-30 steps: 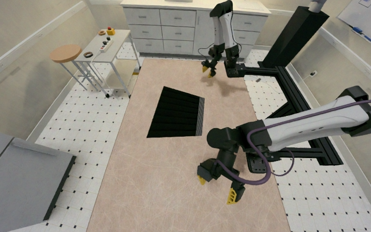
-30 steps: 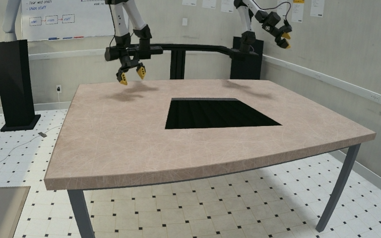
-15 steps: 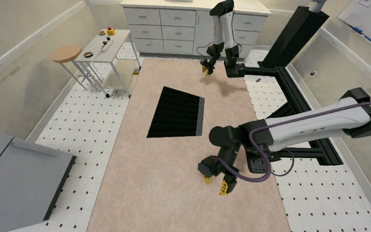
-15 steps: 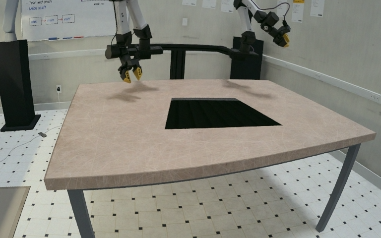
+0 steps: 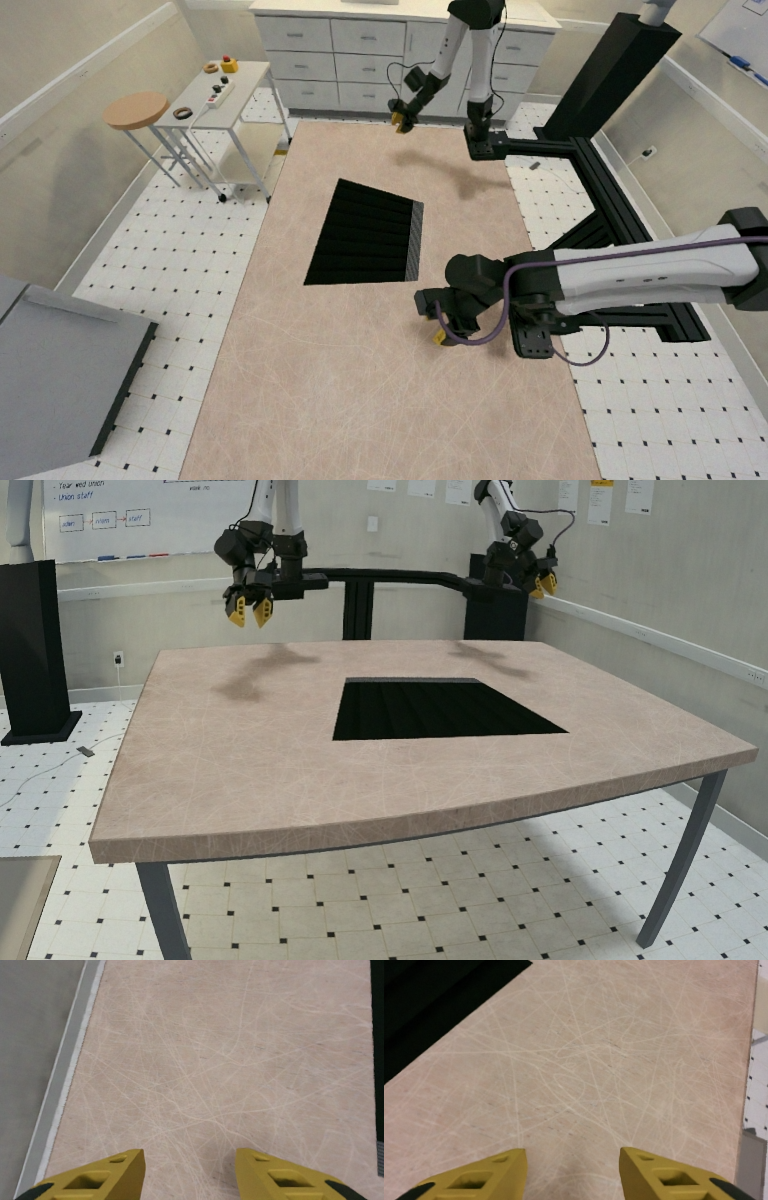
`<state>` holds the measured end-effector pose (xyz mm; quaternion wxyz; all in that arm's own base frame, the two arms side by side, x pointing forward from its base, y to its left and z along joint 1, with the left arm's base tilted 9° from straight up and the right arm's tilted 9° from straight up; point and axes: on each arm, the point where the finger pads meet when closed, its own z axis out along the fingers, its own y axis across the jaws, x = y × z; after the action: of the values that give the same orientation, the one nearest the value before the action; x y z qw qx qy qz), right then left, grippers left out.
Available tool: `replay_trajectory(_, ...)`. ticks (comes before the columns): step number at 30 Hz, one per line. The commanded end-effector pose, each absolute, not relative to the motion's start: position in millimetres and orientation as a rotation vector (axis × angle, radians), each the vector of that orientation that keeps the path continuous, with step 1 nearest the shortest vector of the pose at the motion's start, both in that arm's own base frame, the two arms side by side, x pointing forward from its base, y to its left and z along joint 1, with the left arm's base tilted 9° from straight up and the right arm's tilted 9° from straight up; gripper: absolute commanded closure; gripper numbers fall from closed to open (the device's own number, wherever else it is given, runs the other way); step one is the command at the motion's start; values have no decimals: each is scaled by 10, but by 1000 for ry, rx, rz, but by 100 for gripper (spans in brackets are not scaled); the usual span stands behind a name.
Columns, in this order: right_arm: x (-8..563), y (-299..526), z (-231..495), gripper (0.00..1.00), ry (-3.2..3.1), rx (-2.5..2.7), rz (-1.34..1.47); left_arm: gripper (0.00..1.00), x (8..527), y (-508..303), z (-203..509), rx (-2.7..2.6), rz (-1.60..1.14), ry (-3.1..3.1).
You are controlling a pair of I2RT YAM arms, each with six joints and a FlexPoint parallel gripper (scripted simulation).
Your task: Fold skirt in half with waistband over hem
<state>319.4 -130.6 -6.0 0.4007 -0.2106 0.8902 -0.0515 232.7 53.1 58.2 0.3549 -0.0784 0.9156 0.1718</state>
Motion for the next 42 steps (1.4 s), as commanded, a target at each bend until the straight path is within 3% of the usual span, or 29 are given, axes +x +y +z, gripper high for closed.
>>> replay_trajectory(1, 3358, -1338, 182, 52, 2209, -405, -215, 52, 2424, 164, 243, -27, 208, 2432)
replay_trajectory(6, 3741, -1314, 744, 52, 2198, -403, -220, 52, 2468, -286, -133, 176, -43, 2475)
replay_trajectory(21, 4151, -863, 2107, 52, 1958, -254, -240, 52, 2669, -1407, -1109, 151, -34, 2458)
replay_trajectory(25, 4164, -719, 2500, 52, 1799, -172, -202, 52, 2696, -1694, -1380, 152, -34, 2459)
replay_trajectory(42, 3766, -62, 4013, 52, 1531, 6, 4, 52, 2703, -1679, -1345, 152, -37, 2462)
